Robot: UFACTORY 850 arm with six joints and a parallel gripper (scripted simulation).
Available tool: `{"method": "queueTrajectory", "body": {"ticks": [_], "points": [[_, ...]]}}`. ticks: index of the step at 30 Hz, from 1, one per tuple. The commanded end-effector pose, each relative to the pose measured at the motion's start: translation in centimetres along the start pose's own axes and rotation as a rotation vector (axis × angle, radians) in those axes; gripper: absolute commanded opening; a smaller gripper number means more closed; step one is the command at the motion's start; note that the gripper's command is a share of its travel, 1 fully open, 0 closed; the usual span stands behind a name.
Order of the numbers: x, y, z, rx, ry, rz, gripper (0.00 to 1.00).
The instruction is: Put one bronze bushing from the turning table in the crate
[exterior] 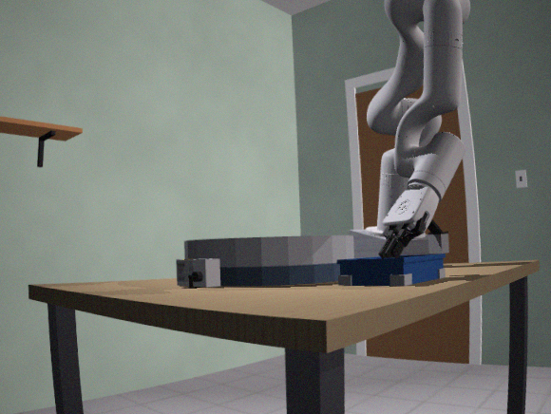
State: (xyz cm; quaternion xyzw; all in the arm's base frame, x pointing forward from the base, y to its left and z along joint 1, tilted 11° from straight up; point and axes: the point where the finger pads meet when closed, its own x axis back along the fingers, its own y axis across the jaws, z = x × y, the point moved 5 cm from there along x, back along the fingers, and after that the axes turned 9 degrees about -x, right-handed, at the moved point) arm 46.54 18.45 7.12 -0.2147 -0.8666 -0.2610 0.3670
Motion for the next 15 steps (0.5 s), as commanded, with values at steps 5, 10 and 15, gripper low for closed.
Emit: {"method": "queueTrajectory", "body": {"ticks": [5,10,15], "points": [[1.9,0.3,-1.6,-0.001,-0.001,-0.001,0.11],[3.7,0.5,-3.1,-0.001,-0.001,-0.001,0.11],[5.4,0.8,-4.5,-0.001,-0.001,-0.001,0.11]]}}
